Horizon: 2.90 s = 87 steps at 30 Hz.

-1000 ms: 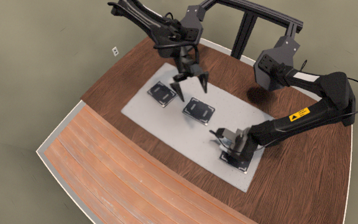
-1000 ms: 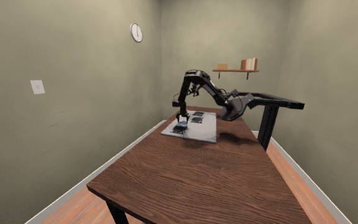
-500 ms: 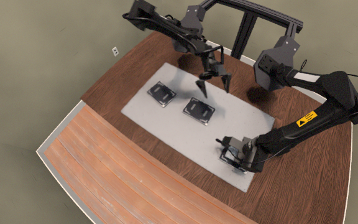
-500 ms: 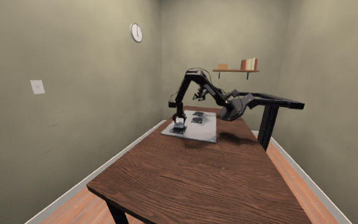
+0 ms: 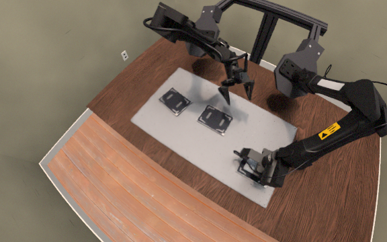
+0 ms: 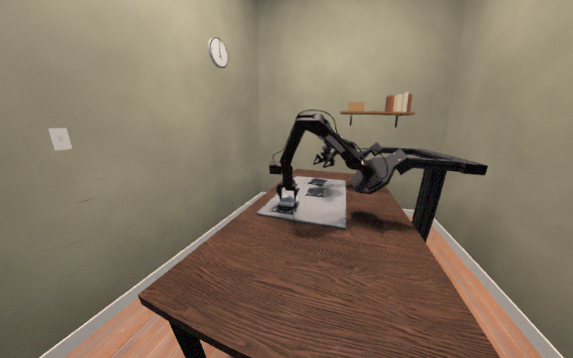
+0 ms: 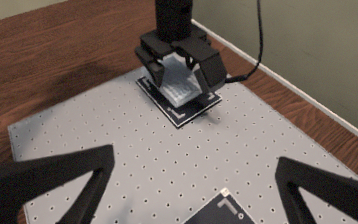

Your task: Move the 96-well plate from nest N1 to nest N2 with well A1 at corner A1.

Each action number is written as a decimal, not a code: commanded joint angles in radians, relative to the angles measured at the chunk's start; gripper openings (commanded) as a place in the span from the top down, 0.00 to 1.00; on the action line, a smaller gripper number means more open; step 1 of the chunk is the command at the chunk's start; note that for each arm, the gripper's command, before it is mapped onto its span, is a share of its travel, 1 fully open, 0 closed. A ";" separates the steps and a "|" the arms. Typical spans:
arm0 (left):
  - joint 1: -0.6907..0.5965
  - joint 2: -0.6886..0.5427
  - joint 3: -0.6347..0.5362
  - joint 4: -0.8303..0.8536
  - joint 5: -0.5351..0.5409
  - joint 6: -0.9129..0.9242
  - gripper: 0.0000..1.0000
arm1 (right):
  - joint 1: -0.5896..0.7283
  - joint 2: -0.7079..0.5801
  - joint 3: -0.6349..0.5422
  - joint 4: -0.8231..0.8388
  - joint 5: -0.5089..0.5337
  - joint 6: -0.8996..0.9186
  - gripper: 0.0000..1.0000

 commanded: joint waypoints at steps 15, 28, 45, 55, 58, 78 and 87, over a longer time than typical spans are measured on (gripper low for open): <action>-0.014 0.007 0.023 0.039 0.034 0.020 0.21 | 0.014 0.006 -0.006 0.020 0.000 -0.008 0.00; -0.003 0.002 0.003 0.021 0.012 0.007 0.21 | 0.014 0.006 -0.006 0.020 0.000 -0.008 0.00; 0.035 0.084 0.021 0.123 0.051 0.043 0.21 | 0.014 0.006 -0.006 0.020 0.000 -0.008 0.00; 0.039 0.102 0.027 0.117 0.046 0.038 0.21 | 0.014 0.006 -0.006 0.020 0.000 -0.008 0.00; 0.029 0.071 0.029 0.067 0.039 0.023 0.21 | 0.014 0.006 -0.006 0.020 0.000 -0.008 0.00; -0.007 -0.013 0.006 0.015 0.014 0.002 0.00 | 0.014 0.006 -0.006 0.020 0.000 -0.008 0.00; -0.104 -0.185 0.079 -0.210 -0.052 -0.069 0.00 | 0.014 0.006 -0.006 0.020 0.000 -0.008 0.00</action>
